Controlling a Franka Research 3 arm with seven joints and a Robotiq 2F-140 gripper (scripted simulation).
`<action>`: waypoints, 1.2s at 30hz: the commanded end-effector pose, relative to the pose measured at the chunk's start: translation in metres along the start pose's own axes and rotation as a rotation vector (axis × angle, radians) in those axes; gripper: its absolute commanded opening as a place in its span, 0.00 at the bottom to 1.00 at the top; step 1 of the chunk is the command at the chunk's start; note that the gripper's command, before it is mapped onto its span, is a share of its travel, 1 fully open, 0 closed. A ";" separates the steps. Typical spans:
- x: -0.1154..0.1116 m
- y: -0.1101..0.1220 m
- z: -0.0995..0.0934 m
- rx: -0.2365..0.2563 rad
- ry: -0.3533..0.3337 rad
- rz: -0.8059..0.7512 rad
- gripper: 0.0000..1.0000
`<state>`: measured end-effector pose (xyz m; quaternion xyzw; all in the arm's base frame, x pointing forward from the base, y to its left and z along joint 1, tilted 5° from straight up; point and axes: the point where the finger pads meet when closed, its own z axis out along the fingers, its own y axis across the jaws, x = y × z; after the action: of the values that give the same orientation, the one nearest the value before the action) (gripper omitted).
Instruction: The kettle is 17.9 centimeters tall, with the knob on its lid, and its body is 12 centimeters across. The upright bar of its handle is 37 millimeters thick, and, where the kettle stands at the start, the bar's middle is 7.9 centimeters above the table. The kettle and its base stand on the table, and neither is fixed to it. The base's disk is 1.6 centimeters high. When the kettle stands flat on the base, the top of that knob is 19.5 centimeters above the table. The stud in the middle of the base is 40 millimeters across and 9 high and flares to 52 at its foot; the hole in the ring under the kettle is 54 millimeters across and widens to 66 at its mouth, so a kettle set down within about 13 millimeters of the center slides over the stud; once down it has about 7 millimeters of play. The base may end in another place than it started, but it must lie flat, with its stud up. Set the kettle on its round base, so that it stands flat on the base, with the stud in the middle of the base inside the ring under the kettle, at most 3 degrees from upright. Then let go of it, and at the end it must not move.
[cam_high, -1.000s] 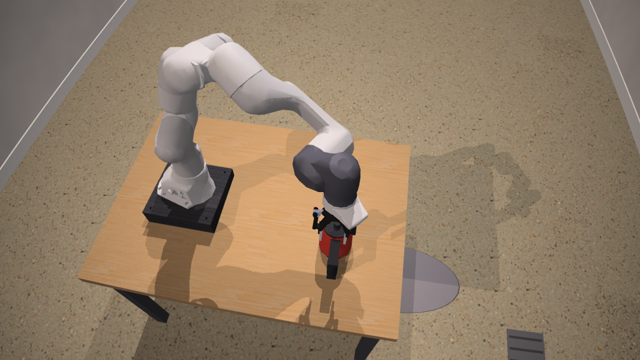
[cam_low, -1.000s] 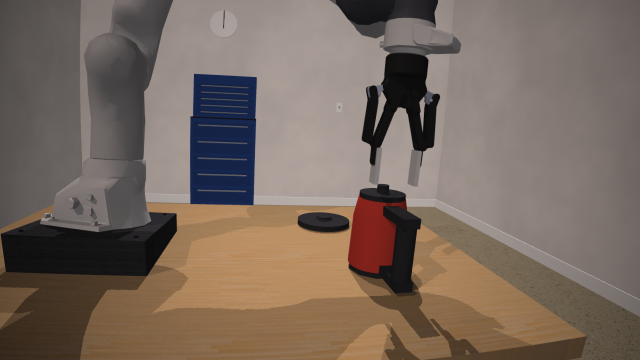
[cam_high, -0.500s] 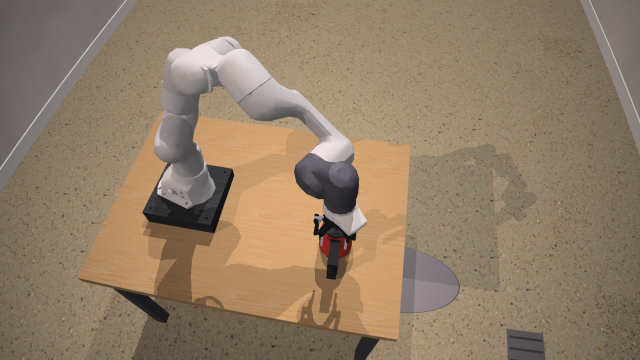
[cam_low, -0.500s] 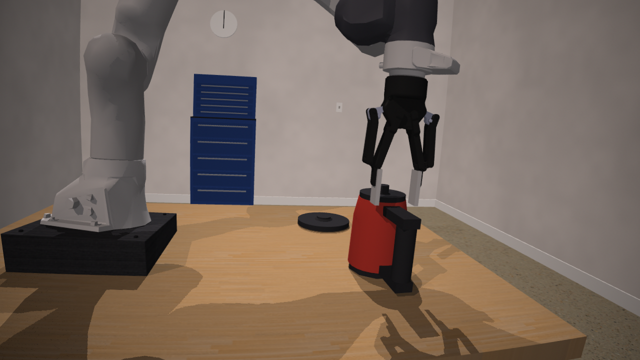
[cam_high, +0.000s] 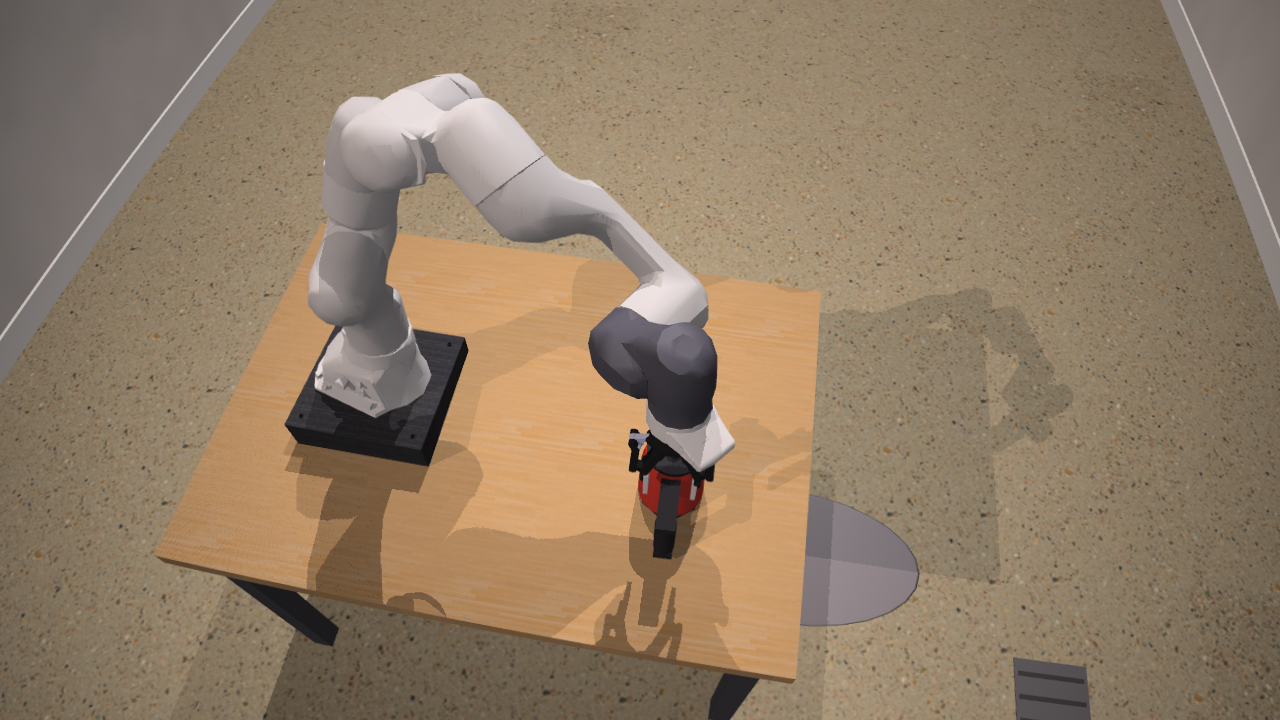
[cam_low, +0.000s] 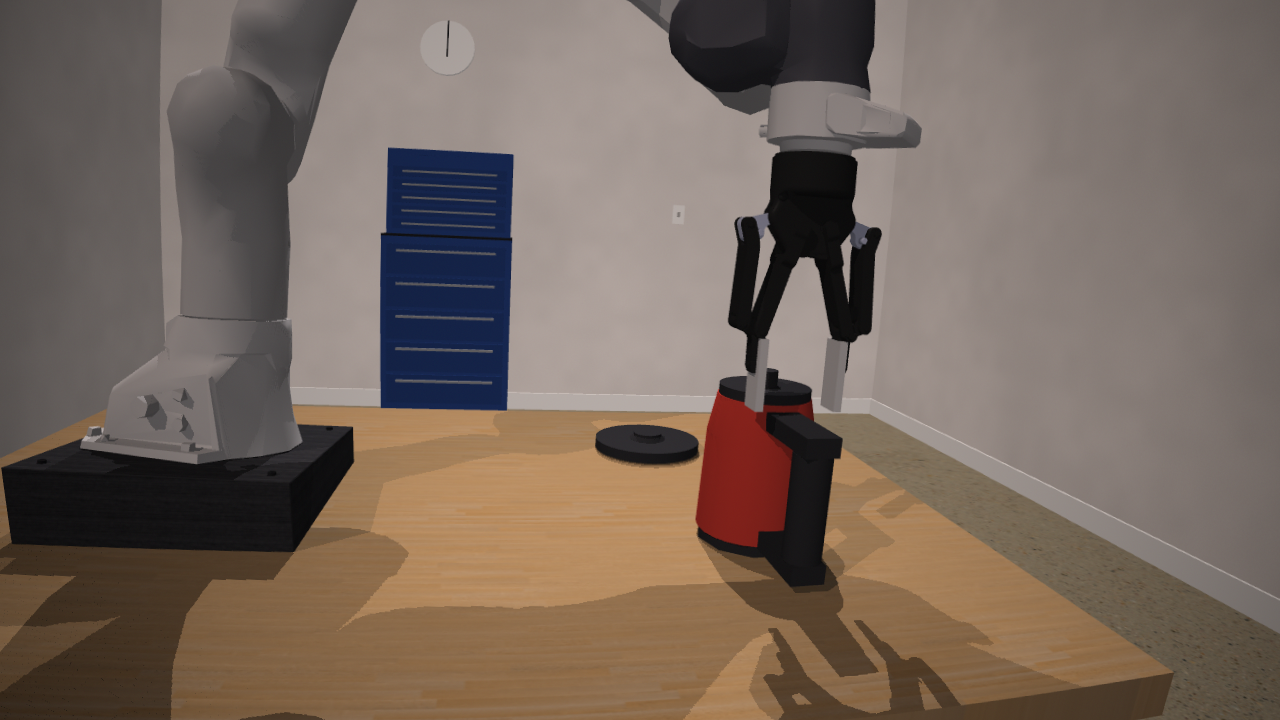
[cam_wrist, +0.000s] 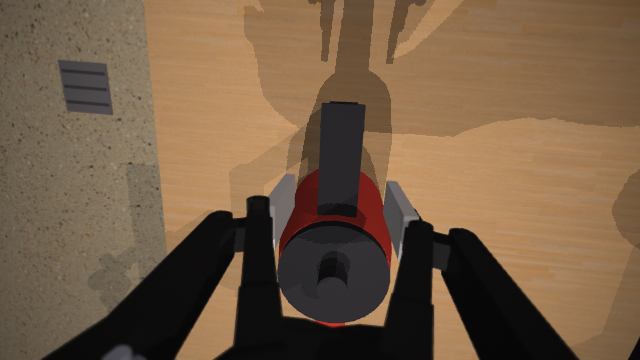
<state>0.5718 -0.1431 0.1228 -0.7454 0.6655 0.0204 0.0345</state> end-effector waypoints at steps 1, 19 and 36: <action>0.000 0.000 0.001 0.002 -0.003 -0.005 0.47; 0.000 0.000 0.001 0.002 -0.003 -0.005 0.47; -0.004 -0.001 0.001 0.002 -0.003 -0.005 0.47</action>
<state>0.5715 -0.1429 0.1223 -0.7463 0.6644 0.0205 0.0346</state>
